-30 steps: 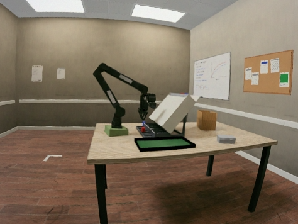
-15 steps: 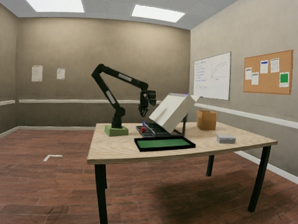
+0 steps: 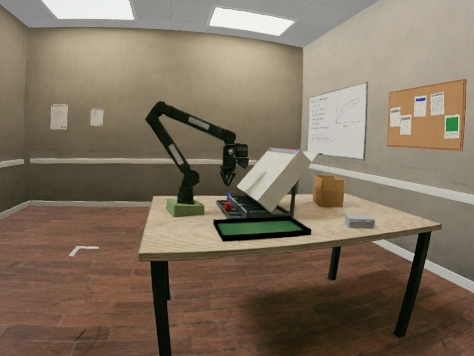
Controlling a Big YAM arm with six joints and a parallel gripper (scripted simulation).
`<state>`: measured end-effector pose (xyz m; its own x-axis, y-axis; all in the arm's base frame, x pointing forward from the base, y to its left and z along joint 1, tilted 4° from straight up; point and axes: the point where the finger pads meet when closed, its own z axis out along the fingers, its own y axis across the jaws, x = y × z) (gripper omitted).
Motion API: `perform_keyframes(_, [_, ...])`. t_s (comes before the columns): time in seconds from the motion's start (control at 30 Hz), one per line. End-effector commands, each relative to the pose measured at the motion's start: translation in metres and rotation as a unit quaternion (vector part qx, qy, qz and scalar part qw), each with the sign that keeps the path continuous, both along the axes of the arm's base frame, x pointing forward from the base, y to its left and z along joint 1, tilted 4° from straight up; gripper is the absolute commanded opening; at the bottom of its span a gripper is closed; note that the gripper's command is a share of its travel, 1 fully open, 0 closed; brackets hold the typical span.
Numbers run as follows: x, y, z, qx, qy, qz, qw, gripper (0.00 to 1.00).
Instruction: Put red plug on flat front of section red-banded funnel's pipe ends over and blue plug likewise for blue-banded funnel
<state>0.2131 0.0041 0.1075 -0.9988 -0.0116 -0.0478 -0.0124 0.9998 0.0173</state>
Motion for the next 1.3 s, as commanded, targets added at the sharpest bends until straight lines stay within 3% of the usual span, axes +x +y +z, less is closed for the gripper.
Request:
perform_keyframes(0.0, [0.0128, -0.0038, 0.0169, -0.001, -0.016, 0.0, 1.0, 0.59])
perform_keyframes(1.27, [0.0123, -0.0035, 0.017, 0.0, 0.001, 0.0, 1.0, 0.59])
